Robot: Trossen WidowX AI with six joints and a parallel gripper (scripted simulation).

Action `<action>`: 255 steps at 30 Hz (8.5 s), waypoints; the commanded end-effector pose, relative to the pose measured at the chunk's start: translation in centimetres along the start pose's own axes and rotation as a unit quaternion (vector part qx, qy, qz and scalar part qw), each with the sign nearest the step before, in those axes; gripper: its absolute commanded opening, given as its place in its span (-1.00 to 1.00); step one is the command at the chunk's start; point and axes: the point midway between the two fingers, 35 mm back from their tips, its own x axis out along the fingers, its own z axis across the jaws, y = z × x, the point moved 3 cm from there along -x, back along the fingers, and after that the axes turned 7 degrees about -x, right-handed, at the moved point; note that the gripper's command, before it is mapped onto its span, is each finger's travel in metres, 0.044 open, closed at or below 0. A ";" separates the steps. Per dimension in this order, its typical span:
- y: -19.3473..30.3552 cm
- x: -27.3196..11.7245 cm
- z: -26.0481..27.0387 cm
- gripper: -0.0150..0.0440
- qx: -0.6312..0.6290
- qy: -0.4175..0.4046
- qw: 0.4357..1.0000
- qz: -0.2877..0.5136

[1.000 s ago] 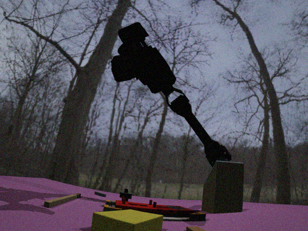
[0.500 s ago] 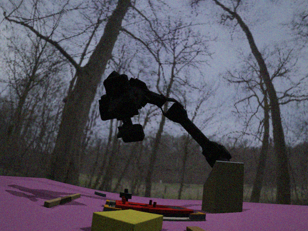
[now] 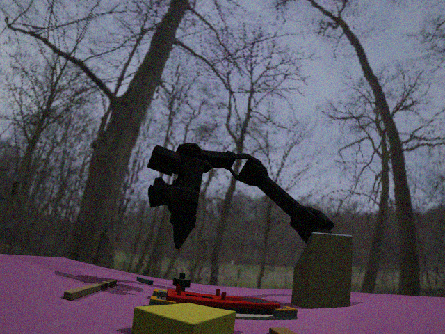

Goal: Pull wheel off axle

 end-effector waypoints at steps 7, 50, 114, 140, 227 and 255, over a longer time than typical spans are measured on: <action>1.2 0.5 -3.3 0.53 -0.066 0.060 0.996 0.028; 2.7 7.5 -4.7 -0.37 -0.063 0.059 0.996 0.032; 2.5 5.4 -4.4 -0.49 -0.065 0.060 0.996 0.030; 2.5 4.6 -4.3 -0.49 -0.066 0.060 0.996 0.029; 8.3 7.6 -13.7 -0.49 -0.068 0.063 0.995 0.030; 8.3 3.1 -13.3 0.53 -0.068 0.063 0.995 0.030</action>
